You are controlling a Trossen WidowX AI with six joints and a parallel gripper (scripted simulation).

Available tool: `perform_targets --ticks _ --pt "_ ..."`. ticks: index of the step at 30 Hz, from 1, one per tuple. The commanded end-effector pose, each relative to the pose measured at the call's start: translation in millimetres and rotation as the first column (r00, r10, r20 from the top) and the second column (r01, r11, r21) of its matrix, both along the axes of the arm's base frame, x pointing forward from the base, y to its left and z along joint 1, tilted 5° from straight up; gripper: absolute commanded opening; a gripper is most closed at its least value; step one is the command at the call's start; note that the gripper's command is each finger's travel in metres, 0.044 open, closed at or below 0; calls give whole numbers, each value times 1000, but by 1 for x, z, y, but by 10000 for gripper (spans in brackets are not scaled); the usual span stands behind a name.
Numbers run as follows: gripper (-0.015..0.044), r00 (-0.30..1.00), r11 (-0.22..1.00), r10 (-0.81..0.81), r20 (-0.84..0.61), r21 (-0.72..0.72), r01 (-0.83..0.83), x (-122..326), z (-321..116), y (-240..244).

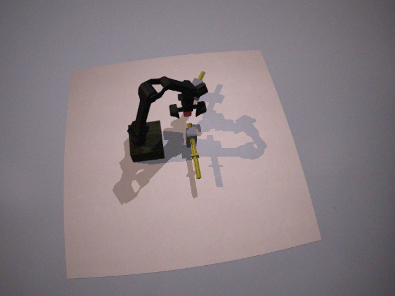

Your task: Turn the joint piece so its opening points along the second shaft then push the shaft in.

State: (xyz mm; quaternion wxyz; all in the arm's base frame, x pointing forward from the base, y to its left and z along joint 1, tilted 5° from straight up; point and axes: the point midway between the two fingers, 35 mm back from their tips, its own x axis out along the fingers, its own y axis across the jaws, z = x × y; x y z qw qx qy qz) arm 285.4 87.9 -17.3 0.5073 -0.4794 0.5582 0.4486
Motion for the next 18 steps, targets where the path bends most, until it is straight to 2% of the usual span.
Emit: perform_targets --ticks 1,4,11,18 --pt "440 1000 1000 -1 0 1 1 0 0 0" --pt "440 1000 999 -4 2 45 4 0 4 -1" --pt "440 999 967 -15 35 253 6 0 27 -5" --pt "440 999 962 -16 40 271 5 0 29 -5"
